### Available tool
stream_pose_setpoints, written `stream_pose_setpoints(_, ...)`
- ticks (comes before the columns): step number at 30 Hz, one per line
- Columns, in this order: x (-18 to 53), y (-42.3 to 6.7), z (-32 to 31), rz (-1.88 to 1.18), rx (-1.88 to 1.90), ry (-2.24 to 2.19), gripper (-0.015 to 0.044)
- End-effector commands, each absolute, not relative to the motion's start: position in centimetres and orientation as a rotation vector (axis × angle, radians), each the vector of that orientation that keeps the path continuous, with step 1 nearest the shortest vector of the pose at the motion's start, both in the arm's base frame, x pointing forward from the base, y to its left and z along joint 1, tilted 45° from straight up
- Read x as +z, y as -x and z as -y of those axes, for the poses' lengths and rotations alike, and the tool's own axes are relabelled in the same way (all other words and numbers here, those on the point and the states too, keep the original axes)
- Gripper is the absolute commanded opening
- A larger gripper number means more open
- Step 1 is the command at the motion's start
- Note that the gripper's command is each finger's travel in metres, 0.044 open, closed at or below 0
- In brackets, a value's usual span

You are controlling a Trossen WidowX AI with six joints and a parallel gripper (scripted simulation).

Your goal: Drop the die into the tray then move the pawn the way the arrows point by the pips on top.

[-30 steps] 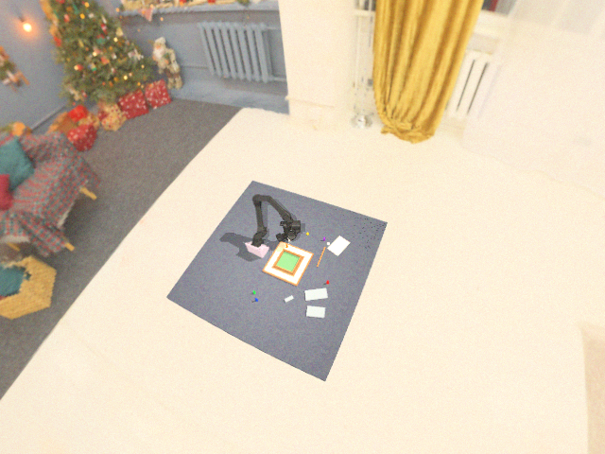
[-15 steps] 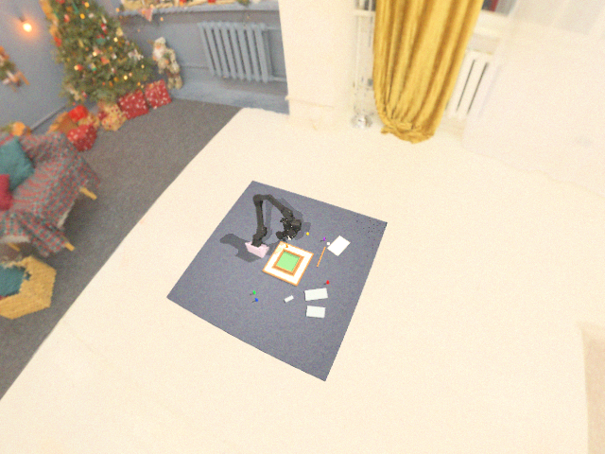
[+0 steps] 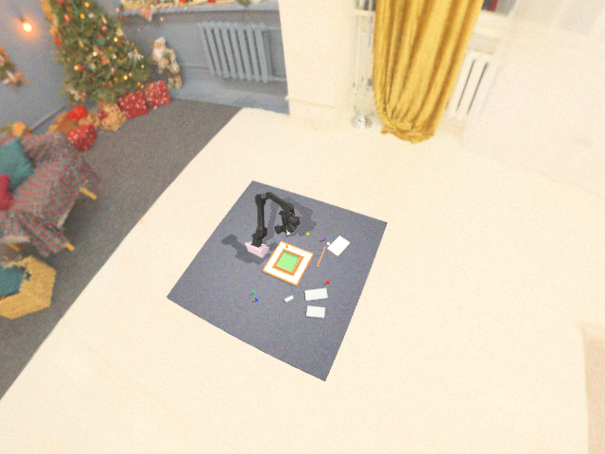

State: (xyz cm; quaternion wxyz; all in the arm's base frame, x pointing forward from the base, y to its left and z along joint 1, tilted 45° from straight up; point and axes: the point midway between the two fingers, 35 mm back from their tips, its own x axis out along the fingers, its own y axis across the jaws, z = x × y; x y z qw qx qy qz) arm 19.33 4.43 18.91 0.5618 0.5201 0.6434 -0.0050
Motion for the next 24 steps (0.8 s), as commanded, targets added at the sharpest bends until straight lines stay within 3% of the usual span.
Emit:
stream_pose_setpoints(1, 20.1, -18.9, -3.6, -1.523, -0.003, -1.237, 0.0)
stream_pose_setpoints(24, 13.8, -24.0, 2.5, -1.567, -0.364, -1.583, 0.0)
